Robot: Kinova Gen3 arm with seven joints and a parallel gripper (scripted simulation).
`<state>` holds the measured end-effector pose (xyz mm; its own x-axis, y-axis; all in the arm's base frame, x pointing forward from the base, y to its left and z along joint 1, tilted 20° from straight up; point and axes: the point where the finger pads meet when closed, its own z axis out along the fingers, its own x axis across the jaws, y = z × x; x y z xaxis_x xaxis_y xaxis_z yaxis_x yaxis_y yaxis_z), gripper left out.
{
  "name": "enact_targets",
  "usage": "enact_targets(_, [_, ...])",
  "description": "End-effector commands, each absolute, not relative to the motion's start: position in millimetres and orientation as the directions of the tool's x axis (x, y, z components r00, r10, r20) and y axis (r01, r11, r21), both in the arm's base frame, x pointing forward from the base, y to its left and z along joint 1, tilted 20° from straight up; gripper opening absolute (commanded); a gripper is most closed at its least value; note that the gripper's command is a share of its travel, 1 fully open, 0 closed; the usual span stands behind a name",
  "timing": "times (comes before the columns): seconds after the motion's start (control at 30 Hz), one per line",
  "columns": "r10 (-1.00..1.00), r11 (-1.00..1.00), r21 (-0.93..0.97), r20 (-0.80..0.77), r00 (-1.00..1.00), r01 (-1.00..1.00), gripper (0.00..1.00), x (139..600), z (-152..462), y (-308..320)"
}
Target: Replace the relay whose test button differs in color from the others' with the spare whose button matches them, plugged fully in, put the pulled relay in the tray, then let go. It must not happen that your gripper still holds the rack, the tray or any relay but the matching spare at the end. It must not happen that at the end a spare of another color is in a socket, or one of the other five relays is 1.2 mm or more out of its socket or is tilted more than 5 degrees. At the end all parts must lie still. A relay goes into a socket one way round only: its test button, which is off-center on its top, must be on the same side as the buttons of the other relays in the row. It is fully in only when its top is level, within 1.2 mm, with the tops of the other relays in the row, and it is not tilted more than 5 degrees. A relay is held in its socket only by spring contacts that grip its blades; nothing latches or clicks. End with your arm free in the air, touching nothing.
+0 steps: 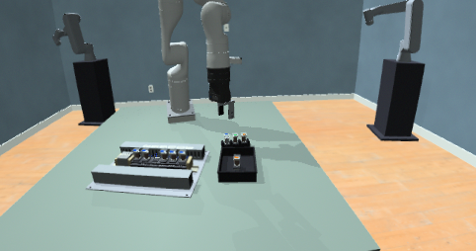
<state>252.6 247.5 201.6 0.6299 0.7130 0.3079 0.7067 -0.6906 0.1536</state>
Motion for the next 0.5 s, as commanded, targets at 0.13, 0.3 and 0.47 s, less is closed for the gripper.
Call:
enact_targets(0.13, [0.67,-0.732,0.135,0.318,0.671,0.667,1.0,252.5,202.1,247.5])
enact_targets(0.3, [0.612,-0.781,0.111,0.328,0.72,0.614,1.0,252.5,202.2,247.5])
enact_targets(0.47, [0.55,-0.826,0.085,0.335,0.765,0.557,1.0,252.4,202.3,247.4])
